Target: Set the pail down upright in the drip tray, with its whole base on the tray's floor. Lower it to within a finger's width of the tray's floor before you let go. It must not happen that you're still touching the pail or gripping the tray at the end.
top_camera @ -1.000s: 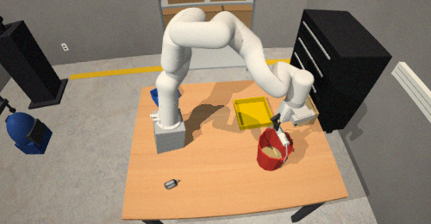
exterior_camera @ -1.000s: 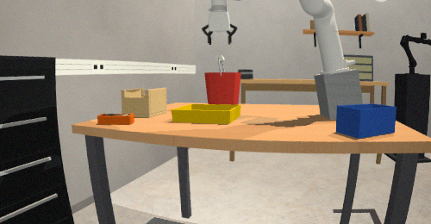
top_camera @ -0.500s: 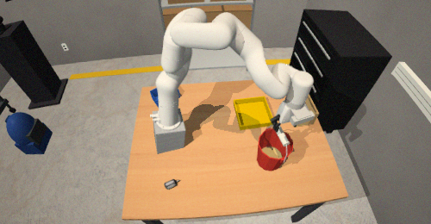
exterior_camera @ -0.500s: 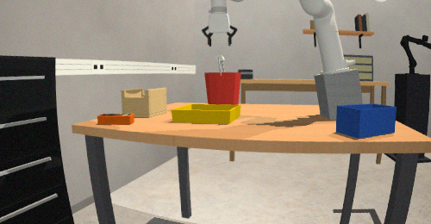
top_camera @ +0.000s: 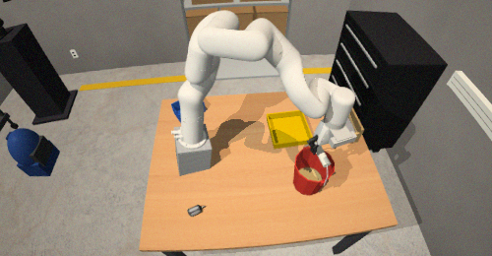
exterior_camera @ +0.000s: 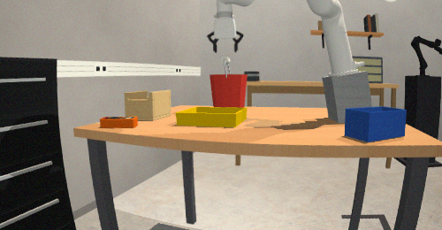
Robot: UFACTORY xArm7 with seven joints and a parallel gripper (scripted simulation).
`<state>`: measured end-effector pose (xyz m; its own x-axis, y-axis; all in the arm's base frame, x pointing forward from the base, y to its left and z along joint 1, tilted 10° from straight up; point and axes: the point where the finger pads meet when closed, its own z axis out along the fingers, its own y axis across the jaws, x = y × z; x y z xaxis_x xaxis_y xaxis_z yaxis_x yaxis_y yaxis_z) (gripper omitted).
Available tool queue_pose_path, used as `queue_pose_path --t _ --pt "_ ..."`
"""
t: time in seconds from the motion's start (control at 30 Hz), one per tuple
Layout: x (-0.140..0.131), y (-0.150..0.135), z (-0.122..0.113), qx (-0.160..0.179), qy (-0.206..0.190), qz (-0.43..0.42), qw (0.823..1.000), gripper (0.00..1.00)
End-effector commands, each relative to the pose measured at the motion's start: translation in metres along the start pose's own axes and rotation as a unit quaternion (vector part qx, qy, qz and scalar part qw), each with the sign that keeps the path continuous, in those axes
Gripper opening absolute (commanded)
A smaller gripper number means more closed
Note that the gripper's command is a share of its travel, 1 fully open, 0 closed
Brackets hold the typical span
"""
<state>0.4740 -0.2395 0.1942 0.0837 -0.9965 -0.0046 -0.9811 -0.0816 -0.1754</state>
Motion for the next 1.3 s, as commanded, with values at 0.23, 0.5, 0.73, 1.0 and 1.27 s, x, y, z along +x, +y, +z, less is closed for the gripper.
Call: queue_pose_path --t 0.23,0.5,0.73,1.0,1.27 --pt "0.001 -0.001 0.02 0.002 0.002 0.0 1.0 1.0" --pt "0.001 -0.001 0.036 0.002 0.002 0.0 1.0 1.0" --pt "0.001 -0.001 0.044 0.002 0.002 0.0 1.0 1.0" --pt "0.001 -0.001 0.048 0.002 0.002 0.0 1.0 1.0" --pt "0.001 -0.001 0.048 0.002 0.002 0.0 1.0 1.0"
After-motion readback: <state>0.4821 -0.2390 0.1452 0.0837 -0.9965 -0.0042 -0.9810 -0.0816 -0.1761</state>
